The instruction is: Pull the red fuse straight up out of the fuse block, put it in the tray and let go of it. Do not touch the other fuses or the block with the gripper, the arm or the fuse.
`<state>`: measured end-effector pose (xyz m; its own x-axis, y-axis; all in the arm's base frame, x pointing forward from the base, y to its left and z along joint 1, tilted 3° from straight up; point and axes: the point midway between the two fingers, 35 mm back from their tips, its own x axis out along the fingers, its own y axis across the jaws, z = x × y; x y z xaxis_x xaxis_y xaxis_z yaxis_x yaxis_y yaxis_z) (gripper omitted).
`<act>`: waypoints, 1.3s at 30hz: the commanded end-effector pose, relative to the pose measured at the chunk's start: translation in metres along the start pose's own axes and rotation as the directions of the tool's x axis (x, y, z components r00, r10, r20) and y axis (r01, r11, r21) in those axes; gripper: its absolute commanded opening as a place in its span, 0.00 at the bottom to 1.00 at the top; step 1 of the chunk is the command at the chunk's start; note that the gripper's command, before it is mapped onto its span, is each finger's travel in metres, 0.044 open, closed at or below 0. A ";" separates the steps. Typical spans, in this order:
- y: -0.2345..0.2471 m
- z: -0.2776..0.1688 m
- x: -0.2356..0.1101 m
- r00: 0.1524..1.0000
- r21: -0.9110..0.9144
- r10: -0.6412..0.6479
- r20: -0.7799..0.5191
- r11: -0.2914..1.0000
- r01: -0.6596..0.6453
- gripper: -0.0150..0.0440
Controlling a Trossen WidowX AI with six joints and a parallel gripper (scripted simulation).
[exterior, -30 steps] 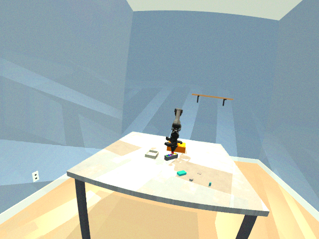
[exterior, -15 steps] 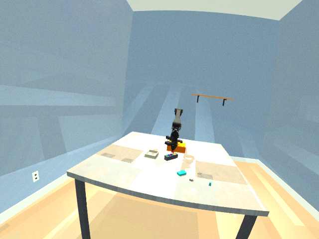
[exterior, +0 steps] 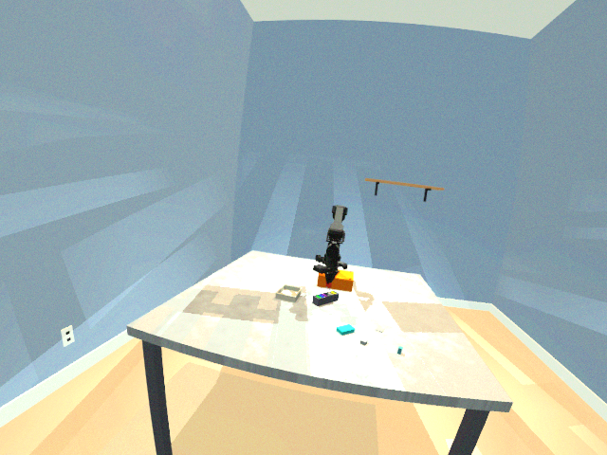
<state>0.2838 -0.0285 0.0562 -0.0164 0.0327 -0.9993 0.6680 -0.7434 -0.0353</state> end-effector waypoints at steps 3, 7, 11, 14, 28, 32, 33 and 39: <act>0.023 0.014 -0.002 1.000 0.000 0.001 -0.002 1.000 -0.001 0.25; 0.040 0.027 -0.003 1.000 0.000 0.004 0.000 1.000 -0.004 0.25; 0.057 0.042 -0.003 1.000 0.000 0.006 0.001 1.000 -0.006 0.25; 0.069 0.055 -0.004 1.000 0.000 0.007 0.002 1.000 -0.007 0.25; 0.117 0.123 -0.003 1.000 0.000 0.009 0.009 1.000 -0.009 0.25; 0.126 0.142 -0.003 1.000 0.000 0.009 0.010 1.000 -0.009 0.25; 0.126 0.143 -0.003 1.000 0.000 0.009 0.010 1.000 -0.009 0.25; 0.126 0.143 -0.001 1.000 0.000 0.009 0.010 1.000 -0.009 0.25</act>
<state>0.2629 -0.2152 0.0542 -0.0121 0.0189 -0.9997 0.6625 -0.7487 -0.0222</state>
